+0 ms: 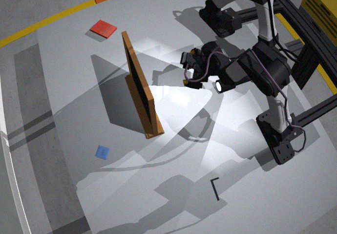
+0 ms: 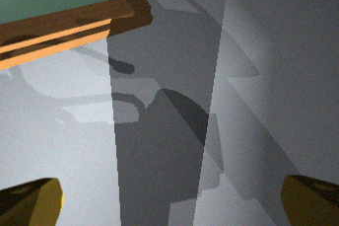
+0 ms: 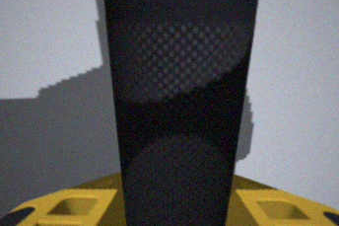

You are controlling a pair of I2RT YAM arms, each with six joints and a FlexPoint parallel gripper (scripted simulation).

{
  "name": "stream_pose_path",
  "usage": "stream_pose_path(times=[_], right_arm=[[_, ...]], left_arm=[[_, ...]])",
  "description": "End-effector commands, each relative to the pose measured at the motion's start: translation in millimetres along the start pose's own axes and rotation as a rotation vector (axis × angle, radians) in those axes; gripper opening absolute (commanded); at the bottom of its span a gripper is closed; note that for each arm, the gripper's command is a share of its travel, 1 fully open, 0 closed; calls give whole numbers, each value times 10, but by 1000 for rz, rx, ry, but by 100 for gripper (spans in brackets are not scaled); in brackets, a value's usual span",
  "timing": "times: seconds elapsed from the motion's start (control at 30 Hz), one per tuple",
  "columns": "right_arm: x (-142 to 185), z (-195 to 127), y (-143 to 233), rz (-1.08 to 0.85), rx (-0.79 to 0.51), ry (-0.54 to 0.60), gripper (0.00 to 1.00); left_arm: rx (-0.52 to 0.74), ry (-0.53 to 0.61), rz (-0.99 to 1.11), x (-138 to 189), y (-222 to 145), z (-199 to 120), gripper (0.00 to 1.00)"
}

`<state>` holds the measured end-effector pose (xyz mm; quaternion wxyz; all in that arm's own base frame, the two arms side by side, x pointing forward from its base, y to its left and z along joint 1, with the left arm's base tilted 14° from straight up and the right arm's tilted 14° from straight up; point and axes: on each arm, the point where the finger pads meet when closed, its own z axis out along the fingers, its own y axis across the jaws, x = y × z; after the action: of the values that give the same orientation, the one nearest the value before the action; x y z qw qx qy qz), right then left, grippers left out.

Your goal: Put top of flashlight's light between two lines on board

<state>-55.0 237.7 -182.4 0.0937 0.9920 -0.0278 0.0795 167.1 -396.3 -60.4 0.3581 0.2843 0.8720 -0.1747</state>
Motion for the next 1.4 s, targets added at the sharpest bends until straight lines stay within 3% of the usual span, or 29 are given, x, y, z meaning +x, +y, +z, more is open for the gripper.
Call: stream_pose_path(times=[0.0,0.33,0.43,0.67,0.97,1.03,1.1,1.13,1.37], right_arm=[[46,45,61,33,-28,8,30],[46,45,61,33,-28,8,30],[46,45,61,33,-28,8,30],[46,45,61,33,-28,8,30],[46,45,61,33,-28,8,30],[46,45,61,33,-28,8,30],[46,45,61,33,-28,8,30],[46,45,61,33,-28,8,30],[46,45,61,33,-28,8,30]], left_arm=[[21,-160,93,-261,102,31,100],[-77,-413,218,-809,454,-141,100],[-84,-439,229,-874,478,-177,100],[-210,-586,321,-1152,793,-395,100],[-203,-552,308,-1062,859,-343,100],[-208,-600,286,-1227,762,-369,100],[-210,-585,294,-1167,784,-361,100],[-194,-643,270,-1382,683,-515,100],[-212,-622,272,-1355,749,-479,100]])
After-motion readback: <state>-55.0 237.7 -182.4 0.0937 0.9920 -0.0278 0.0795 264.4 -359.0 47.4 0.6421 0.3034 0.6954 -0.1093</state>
